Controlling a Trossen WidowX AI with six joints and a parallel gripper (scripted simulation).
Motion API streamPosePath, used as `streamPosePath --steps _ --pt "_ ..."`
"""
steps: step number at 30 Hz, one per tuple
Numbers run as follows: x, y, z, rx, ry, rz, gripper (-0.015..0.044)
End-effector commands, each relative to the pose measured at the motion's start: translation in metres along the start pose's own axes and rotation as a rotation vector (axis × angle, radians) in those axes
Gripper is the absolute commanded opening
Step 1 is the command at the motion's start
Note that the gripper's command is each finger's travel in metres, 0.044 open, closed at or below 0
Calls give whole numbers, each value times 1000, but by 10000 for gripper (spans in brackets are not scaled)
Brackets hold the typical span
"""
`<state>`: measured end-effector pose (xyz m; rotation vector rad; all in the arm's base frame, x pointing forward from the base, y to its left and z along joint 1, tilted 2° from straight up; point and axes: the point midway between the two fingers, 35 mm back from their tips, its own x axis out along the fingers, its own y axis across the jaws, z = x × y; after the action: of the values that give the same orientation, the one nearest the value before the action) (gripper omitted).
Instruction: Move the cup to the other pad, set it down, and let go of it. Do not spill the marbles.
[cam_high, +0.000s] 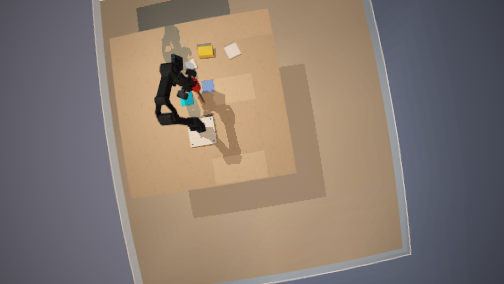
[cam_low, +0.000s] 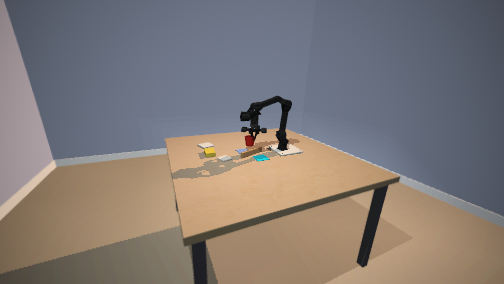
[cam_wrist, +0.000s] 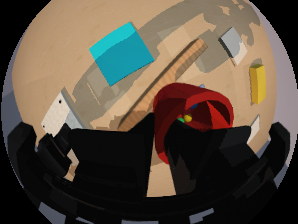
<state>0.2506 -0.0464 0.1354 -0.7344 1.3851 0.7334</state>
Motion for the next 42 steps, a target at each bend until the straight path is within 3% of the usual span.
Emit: streamPosePath --steps 1,42 --pt "-1 8 6 5 -2 0 0" --pt "-3 63 54 6 -8 5 0"
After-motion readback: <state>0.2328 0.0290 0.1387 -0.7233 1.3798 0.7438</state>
